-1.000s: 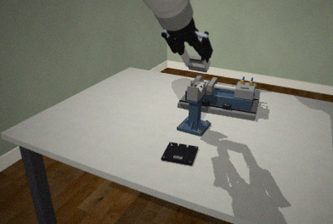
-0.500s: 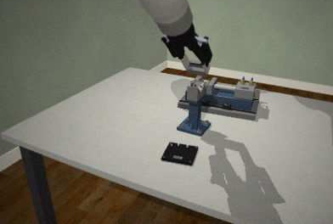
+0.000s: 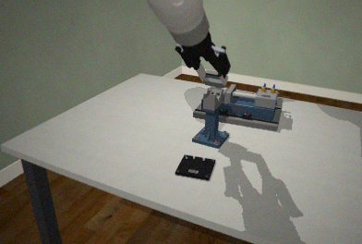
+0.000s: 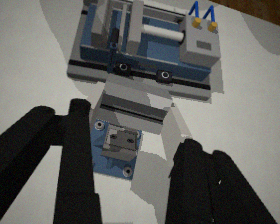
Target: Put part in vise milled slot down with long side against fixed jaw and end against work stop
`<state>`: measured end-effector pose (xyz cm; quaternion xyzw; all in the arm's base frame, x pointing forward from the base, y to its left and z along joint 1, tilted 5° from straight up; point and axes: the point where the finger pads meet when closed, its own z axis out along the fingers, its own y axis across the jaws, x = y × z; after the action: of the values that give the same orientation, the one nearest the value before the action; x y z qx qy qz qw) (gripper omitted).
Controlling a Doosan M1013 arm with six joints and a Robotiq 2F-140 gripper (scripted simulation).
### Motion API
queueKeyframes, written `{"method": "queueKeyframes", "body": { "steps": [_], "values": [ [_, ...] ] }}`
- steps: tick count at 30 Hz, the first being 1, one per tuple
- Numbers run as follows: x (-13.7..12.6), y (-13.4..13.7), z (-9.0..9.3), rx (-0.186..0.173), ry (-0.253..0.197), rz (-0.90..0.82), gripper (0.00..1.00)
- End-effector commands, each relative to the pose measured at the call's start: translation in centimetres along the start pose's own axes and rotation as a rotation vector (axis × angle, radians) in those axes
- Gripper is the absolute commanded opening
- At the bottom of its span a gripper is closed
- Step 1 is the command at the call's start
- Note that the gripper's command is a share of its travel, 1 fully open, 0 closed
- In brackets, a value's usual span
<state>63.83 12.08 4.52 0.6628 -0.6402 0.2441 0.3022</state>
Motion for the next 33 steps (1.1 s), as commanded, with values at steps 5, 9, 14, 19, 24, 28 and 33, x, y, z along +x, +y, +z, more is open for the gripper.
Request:
{"method": "queueKeyframes", "body": {
  "steps": [5, 9, 14, 19, 24, 28, 33],
  "values": [
    [-0.8, 0.0, 0.6, 0.002, 0.003, 0.003, 0.0],
    [-1.1, 0.0, 0.9, 0.002, 0.003, 0.003, 0.0],
    [-1.5, 0.0, 1.3, 0.002, 0.003, 0.003, 0.0],
    [-1.7, 0.0, 1.5, 0.002, 0.003, 0.003, 0.0],
    [-2.0, 0.0, 1.8, 0.002, 0.003, 0.003, 0.0],
    [-2.2, 0.0, 2.1, 0.002, 0.003, 0.003, 0.0],
    [-2.4, 0.0, 2.3, 0.002, 0.003, 0.003, 0.0]
  ]
}}
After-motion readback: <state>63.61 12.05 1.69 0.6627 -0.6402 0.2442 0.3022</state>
